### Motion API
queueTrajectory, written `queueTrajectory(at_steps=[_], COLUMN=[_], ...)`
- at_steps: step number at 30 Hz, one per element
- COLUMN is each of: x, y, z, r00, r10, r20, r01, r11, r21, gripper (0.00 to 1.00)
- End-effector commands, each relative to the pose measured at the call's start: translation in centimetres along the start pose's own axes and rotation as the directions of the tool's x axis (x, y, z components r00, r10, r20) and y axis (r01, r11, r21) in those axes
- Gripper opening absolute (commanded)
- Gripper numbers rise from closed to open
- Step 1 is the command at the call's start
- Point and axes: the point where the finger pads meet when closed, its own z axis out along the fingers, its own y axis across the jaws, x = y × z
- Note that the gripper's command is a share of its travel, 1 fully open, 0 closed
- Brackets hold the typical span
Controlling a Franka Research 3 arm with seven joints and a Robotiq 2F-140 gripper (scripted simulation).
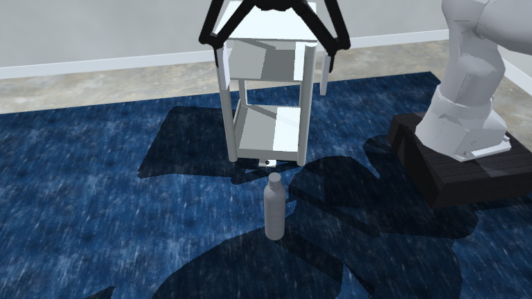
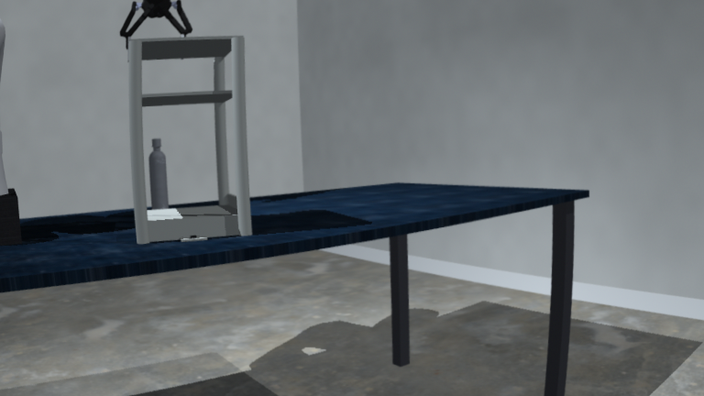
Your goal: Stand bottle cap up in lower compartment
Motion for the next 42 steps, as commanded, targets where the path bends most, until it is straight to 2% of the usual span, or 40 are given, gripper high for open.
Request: queueTrajectory(at_steps=[1,12,13,15,17,19,26,28,29,32,37,42], x=[0.0,0.0,0.0,-0.4,-1.9,-4.1,-8.5,-8.5,-9.8,-11.2,-13.0,-13.8], y=[-0.2,-0.2,-0.2,-0.4,-0.7,-1.1,-1.2,-1.2,-1.1,-0.8,0.0,1.0], z=[0.0,0.0,0.0,0.5,2.0,3.9,6.7,6.7,7.3,7.8,8.1,7.9], r00=[1.0,1.0,1.0,1.0,0.994,0.973,0.88,0.88,0.837,0.776,0.66,0.537], r10=[-0.012,-0.012,-0.013,-0.017,-0.032,-0.056,-0.108,-0.108,-0.123,-0.139,-0.156,-0.16], r20=[-0.001,-0.001,0.0,0.025,0.104,0.223,0.462,0.462,0.534,0.616,0.735,0.828], r01=[0.012,0.012,0.013,0.017,0.033,0.063,0.156,0.156,0.196,0.252,0.358,0.477], r11=[1.0,1.0,1.0,1.0,0.999,0.998,0.985,0.985,0.977,0.963,0.925,0.867], r21=[0.005,0.005,0.005,0.002,-0.007,-0.023,-0.067,-0.067,-0.082,-0.1,-0.126,-0.142], gripper=[1.0,1.0,0.39,0.39,0.39,0.39,0.39,0.39,0.39,0.39,0.39,0.39])
